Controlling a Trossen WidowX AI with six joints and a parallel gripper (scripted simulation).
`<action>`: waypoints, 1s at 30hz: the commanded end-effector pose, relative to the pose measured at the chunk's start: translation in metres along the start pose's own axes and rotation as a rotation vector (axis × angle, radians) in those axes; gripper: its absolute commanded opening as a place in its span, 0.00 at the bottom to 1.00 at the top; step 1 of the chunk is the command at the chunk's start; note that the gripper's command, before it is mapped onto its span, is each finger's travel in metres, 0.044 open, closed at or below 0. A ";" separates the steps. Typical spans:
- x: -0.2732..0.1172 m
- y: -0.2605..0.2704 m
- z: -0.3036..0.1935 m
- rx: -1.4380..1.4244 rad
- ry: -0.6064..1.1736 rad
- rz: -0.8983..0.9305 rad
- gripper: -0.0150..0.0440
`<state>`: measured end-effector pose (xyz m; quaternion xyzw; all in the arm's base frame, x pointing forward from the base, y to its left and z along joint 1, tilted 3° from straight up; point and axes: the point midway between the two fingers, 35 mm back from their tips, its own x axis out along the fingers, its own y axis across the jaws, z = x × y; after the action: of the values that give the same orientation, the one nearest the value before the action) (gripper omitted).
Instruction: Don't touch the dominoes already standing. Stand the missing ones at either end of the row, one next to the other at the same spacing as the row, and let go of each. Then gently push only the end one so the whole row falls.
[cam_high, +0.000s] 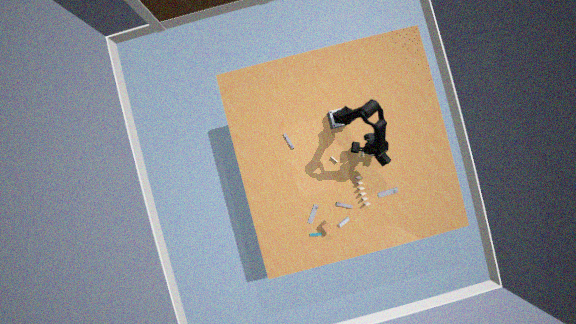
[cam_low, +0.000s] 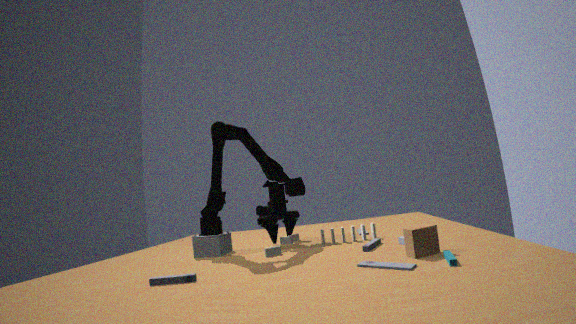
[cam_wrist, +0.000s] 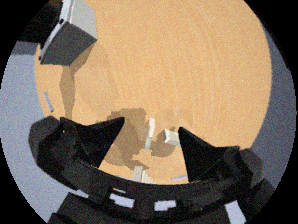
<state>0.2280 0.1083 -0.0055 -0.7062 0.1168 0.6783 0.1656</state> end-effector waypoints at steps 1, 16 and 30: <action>0.006 0.001 0.000 0.001 0.001 0.003 1.00; 0.006 0.001 0.000 0.001 0.001 0.003 0.62; 0.006 0.001 0.000 0.001 0.001 0.003 0.46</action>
<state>0.2277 0.1083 -0.0110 -0.7057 0.1171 0.6790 0.1649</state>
